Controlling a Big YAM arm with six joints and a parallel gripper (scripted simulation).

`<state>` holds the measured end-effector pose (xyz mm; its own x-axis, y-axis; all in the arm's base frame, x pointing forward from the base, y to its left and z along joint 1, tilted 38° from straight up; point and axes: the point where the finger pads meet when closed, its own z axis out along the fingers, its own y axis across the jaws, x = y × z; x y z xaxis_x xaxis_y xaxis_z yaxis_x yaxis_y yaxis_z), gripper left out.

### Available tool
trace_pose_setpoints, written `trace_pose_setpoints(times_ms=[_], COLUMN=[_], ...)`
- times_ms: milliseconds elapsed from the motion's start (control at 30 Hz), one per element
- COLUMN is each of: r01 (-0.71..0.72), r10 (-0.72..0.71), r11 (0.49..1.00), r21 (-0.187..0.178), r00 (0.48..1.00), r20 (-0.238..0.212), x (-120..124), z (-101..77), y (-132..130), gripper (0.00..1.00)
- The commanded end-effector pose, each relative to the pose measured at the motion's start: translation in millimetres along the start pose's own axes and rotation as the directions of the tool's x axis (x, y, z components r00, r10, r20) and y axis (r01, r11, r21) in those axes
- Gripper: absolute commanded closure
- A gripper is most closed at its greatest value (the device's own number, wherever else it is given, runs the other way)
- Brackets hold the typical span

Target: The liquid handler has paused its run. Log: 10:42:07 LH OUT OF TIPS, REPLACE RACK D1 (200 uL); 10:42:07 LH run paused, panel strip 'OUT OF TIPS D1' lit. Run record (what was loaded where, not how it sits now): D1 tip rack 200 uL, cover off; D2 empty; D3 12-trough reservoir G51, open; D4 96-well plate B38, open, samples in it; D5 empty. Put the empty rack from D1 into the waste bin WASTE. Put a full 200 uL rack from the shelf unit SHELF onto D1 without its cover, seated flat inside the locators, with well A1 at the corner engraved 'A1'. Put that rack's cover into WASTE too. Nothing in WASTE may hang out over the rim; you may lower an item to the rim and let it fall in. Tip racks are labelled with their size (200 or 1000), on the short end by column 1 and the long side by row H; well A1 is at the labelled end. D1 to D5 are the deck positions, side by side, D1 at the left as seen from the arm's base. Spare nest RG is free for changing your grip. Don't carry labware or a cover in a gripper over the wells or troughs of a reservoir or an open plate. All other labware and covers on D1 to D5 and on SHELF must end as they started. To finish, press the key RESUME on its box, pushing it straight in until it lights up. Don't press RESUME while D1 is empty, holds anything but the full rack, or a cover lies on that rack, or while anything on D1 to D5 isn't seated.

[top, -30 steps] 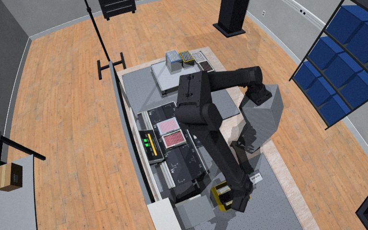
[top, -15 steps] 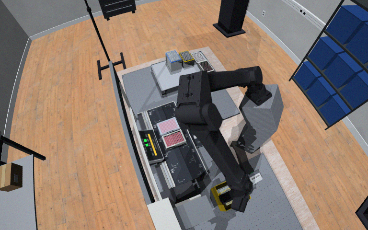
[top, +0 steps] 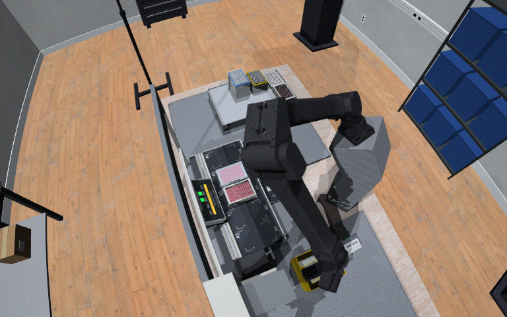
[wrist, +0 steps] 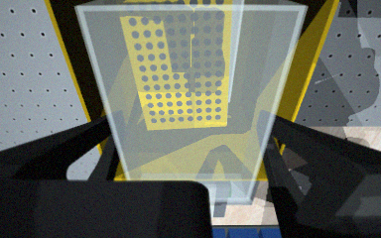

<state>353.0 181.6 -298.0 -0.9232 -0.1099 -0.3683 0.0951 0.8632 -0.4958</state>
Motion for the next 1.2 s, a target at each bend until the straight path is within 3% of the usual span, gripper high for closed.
trace_pose_setpoints(times_ms=[0, 267, 833, 1167], r01=[-0.008, -0.006, -0.015, -0.004], r10=[0.008, 0.006, 0.015, 0.004], r11=[1.000, 1.000, 1.000, 1.000], r21=[-0.015, -0.001, -0.009, 0.000], r00=[1.000, 1.000, 1.000, 1.000], r20=[0.020, 0.006, 0.015, 0.005], x=[-8.9, -3.9, -10.9, -2.5], z=[-4.4, 8.1, 10.9, 15.8], y=[5.6, -0.9, 3.7, -1.4], gripper=[1.00, 1.00, 1.00, 1.00])
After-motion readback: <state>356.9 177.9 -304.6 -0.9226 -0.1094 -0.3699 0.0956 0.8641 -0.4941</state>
